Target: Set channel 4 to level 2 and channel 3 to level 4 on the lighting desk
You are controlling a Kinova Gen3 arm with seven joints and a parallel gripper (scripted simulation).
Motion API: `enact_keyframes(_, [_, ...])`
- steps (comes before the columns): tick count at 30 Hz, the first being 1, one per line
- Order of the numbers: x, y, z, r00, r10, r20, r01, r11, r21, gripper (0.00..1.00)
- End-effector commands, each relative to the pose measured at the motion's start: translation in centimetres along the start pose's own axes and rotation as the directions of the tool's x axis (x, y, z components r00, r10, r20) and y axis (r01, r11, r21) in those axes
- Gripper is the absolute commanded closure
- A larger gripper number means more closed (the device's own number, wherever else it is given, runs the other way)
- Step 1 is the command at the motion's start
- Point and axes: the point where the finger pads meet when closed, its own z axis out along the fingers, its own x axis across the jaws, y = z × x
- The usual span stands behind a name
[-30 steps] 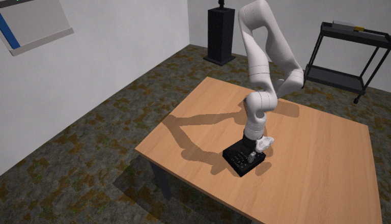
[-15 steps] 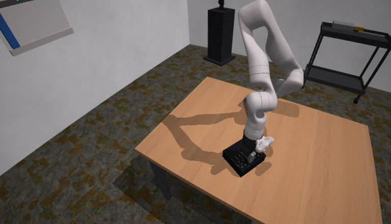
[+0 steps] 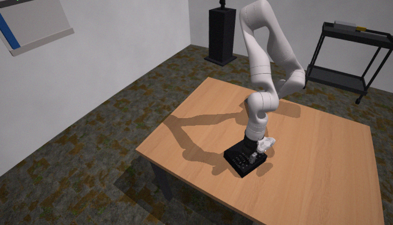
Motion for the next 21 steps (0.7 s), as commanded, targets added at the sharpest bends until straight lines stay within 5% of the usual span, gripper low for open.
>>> enact_keyframes(1, [0.01, 0.03, 0.08, 1.0, 0.002, -0.003, -0.002, 1.0, -0.003, 1.0])
enact_keyframes(21, [0.01, 0.03, 0.96, 1.0, 0.002, -0.003, -0.002, 1.0, -0.003, 1.0])
